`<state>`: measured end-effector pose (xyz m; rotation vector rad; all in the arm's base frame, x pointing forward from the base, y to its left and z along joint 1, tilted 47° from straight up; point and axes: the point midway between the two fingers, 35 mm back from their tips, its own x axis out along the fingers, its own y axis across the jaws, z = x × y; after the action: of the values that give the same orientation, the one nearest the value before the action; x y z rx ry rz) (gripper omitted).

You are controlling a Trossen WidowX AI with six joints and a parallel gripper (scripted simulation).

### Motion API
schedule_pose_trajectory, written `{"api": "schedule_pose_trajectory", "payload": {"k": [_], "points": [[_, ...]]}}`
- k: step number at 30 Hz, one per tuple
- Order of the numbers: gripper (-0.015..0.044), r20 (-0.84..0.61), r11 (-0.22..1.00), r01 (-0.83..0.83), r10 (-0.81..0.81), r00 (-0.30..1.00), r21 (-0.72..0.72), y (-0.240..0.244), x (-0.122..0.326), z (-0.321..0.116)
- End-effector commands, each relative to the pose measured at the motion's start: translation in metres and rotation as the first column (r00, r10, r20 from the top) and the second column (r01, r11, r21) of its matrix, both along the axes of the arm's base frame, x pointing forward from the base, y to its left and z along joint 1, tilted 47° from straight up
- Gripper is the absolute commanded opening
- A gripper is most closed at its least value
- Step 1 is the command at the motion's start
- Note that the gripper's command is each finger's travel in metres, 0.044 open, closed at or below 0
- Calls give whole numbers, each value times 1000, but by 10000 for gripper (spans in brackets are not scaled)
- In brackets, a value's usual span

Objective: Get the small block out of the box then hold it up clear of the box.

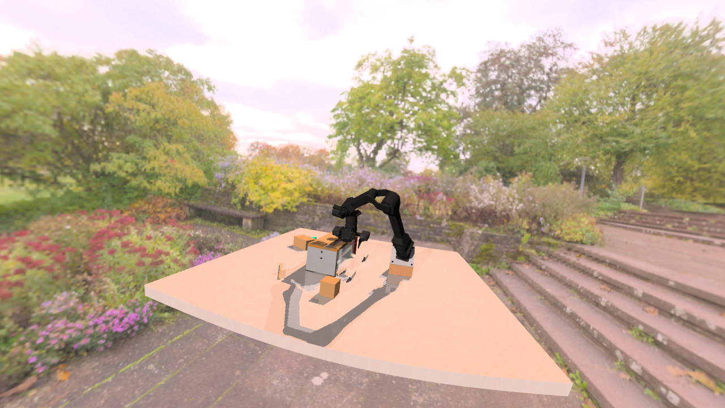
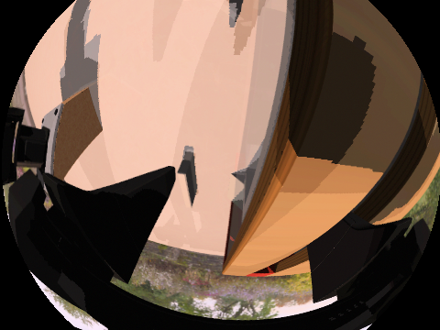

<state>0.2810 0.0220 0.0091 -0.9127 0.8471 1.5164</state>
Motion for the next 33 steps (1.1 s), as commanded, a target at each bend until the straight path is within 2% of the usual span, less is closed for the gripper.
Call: {"api": "schedule_pose_trajectory", "payload": {"k": [1, 33], "points": [[400, 0, 1000, -3, 3, 1000, -2, 5, -1, 5], [400, 1, 1000, -3, 3, 1000, -3, -15, 1, -16]]}}
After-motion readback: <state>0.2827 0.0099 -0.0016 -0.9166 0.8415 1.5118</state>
